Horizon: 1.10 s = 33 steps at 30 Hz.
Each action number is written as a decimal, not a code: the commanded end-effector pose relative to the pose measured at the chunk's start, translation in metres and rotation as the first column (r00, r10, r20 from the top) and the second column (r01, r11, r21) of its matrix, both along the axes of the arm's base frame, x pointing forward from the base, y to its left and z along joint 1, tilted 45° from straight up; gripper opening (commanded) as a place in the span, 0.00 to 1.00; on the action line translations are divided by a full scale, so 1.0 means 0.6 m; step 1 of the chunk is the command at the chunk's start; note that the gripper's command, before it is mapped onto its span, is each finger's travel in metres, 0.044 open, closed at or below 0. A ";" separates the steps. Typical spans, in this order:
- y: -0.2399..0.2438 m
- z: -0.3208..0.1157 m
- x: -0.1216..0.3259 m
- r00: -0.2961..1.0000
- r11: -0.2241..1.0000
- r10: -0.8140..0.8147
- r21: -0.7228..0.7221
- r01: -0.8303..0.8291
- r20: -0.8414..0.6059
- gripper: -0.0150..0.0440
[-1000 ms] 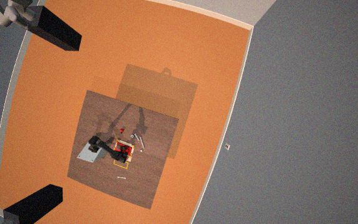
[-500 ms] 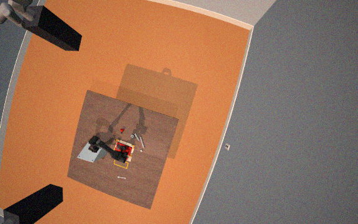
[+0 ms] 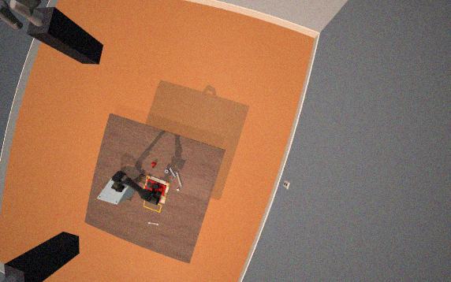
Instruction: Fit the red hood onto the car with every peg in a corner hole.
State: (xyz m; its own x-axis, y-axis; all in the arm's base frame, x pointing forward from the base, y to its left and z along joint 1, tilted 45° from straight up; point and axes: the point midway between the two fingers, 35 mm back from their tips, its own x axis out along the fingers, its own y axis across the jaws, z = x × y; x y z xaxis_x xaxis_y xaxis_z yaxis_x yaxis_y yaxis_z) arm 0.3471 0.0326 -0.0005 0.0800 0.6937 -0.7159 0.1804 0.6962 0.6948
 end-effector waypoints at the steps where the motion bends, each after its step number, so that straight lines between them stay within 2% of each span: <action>1: 0.003 -0.002 0.000 1.000 1.000 -0.003 0.006 0.003 -0.001 0.25; 33: 0.017 -0.016 0.002 1.000 1.000 -0.001 0.005 0.001 0.000 0.25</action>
